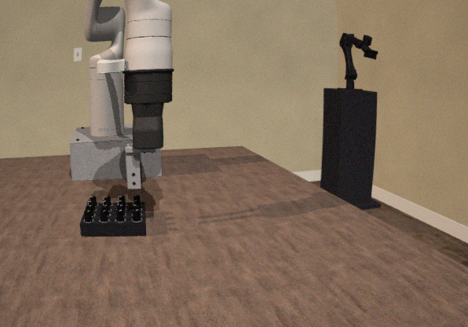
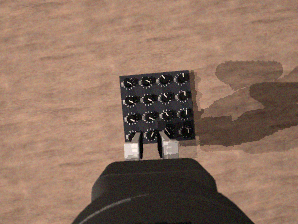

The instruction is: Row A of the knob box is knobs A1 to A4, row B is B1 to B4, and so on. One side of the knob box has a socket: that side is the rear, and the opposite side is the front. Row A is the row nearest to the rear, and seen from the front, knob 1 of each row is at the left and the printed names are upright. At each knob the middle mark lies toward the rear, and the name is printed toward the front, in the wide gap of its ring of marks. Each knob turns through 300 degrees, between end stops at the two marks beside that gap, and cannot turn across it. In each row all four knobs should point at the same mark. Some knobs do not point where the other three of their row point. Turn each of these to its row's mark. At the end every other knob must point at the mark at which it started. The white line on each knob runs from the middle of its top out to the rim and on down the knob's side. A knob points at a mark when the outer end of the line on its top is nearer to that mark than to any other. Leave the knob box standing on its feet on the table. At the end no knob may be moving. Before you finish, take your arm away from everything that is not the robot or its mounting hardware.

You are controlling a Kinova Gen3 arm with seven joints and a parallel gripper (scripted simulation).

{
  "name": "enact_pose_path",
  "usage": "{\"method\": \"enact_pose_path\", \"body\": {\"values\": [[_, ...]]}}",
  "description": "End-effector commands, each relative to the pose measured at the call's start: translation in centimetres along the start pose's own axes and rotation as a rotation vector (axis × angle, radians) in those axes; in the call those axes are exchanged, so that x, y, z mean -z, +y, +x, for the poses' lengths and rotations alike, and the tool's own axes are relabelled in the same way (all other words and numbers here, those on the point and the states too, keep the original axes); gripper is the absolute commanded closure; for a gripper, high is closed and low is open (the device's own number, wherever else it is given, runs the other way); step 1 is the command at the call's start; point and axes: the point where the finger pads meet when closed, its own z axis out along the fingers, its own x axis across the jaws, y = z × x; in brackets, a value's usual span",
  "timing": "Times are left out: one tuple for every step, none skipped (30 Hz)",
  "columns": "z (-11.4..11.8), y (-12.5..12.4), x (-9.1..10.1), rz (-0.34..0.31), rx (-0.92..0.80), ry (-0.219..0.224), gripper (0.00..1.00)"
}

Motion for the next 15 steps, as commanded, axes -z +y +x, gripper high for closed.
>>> {"method": "enact_pose_path", "body": {"values": [[0.2,0.0,-0.5,0.001,0.001,0.005,0.54],[0.2,0.0,-0.6,0.001,0.001,0.005,0.54],[0.2,0.0,-0.8,0.001,0.001,0.005,0.54],[0.2,0.0,-0.9,0.001,0.001,0.005,0.54],[0.2,0.0,-0.9,0.001,0.001,0.005,0.54],[0.2,0.0,-0.9,0.001,0.001,0.005,0.54],[0.2,0.0,-1.0,0.001,0.001,0.005,0.54],[0.2,0.0,-1.2,0.001,0.001,0.005,0.54],[0.2,0.0,-1.3,0.001,0.001,0.005,0.54],[0.2,0.0,-1.4,0.001,0.001,0.005,0.54],[0.2,0.0,-1.5,0.001,0.001,0.005,0.54],[0.2,0.0,-1.6,0.001,0.001,0.005,0.54],[0.2,0.0,-1.8,0.001,0.001,0.005,0.54],[0.2,0.0,-1.9,0.001,0.001,0.005,0.54],[0.2,0.0,-1.9,0.001,0.001,0.005,0.54]]}}
